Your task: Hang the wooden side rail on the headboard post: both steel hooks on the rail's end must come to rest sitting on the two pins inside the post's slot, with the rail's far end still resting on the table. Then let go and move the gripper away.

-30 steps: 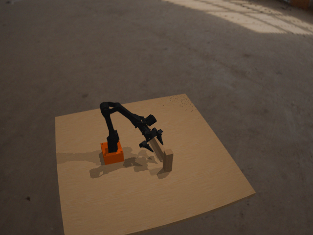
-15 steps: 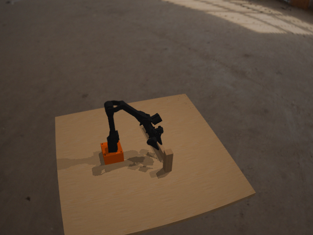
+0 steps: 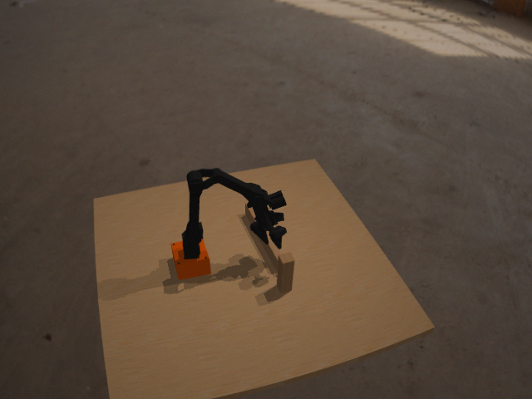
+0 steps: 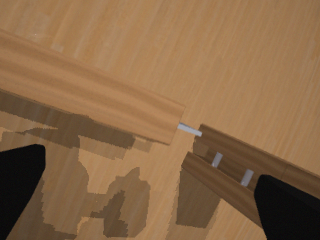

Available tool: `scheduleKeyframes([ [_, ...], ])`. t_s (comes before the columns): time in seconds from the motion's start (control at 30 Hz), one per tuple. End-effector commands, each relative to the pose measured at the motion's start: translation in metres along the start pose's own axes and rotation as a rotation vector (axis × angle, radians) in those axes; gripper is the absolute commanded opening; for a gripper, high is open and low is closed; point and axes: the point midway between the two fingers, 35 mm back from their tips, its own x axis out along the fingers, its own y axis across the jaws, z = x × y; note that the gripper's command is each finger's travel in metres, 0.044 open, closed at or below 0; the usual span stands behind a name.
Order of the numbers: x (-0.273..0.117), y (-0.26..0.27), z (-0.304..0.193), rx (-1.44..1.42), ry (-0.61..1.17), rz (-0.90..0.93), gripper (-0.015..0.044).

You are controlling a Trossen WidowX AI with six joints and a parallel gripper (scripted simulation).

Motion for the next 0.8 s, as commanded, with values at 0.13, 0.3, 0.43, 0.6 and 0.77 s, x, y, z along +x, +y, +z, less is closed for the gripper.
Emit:
scheduleKeyframes([
  [0.13,-0.0216,0.0108,0.0310,-1.038,-0.127,0.369,0.0440],
  [0.3,-0.0263,0.0128,0.0339,-1.255,-0.196,0.416,0.0440],
  [0.43,-0.0264,0.0129,0.0340,-1.260,-0.199,0.418,0.0440],
  [0.6,-0.0264,0.0129,0.0340,-1.260,-0.199,0.418,0.0440],
  [0.77,-0.0264,0.0129,0.0340,-1.260,-0.199,0.418,0.0440],
])
